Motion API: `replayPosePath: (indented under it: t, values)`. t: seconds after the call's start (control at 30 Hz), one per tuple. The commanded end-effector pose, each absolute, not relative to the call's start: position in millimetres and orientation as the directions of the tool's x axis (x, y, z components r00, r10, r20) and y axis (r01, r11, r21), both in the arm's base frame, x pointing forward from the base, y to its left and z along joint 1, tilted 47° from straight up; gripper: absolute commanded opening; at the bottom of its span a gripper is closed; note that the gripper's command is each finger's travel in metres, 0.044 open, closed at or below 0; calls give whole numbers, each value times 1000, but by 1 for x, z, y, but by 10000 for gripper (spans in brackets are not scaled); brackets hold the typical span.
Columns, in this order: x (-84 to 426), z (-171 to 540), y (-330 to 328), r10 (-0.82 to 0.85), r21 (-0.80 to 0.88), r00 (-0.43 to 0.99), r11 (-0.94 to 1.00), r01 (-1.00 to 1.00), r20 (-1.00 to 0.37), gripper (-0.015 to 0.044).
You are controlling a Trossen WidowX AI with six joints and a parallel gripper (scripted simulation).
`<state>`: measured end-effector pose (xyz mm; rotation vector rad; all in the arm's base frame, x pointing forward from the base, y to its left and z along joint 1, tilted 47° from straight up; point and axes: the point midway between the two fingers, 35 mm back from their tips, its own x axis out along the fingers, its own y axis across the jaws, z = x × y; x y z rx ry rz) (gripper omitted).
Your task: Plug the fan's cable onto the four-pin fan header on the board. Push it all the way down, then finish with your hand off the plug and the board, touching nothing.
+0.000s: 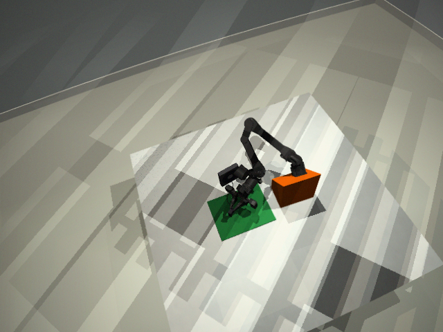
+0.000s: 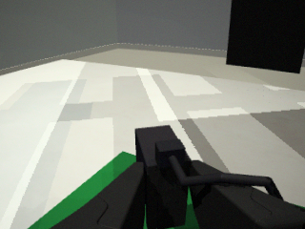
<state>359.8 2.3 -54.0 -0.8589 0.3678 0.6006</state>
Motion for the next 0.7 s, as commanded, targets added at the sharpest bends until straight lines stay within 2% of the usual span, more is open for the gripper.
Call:
replayPosePath:
  t: [0.0, 0.67]
  values:
    - [360, -58, 1, 348, -592, 773, 501, -631, -530, 0]
    - [361, -71, -14, 348, -592, 773, 501, -632, -531, 0]
